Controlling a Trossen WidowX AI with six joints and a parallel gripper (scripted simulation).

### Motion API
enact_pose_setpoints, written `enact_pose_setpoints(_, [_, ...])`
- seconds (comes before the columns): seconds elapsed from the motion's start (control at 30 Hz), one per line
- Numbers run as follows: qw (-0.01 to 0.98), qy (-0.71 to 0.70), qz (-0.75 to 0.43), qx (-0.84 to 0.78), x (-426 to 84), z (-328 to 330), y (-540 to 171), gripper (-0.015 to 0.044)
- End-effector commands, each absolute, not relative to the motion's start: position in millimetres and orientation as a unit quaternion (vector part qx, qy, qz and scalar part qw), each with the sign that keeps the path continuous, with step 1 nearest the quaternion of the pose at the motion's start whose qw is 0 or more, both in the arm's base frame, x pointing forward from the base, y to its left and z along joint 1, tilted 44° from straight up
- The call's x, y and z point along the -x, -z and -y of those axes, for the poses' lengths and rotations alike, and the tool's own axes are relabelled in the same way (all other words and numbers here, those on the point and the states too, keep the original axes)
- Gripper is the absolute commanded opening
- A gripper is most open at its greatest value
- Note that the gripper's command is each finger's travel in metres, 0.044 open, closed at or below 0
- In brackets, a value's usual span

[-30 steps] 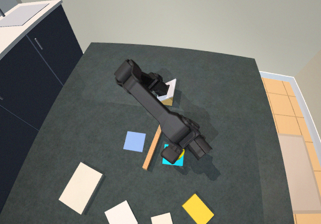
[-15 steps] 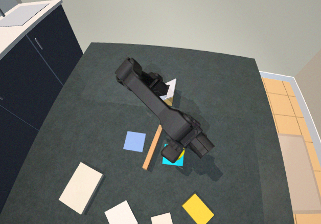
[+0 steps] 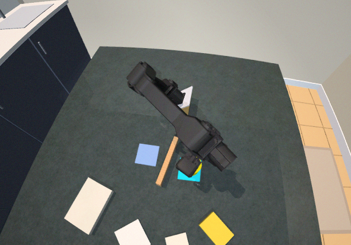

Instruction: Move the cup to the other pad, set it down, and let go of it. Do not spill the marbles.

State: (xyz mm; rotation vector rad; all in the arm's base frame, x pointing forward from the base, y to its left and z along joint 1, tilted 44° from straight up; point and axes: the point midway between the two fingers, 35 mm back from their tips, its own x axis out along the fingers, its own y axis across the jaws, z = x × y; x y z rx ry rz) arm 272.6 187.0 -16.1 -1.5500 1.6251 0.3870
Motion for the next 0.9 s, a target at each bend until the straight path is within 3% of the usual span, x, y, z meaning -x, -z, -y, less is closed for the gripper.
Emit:
enact_pose_setpoints(0.0, [0.418, -0.154, -0.648, 0.618, -272.6, -186.5, 16.5, 0.0252])
enact_pose_setpoints(0.23, [0.418, -0.154, -0.648, 0.618, -272.5, -188.7, 14.5, 0.0435])
enact_pose_setpoints(0.87, [0.420, -0.154, -0.648, 0.616, -268.3, -225.2, -24.8, 0.0440])
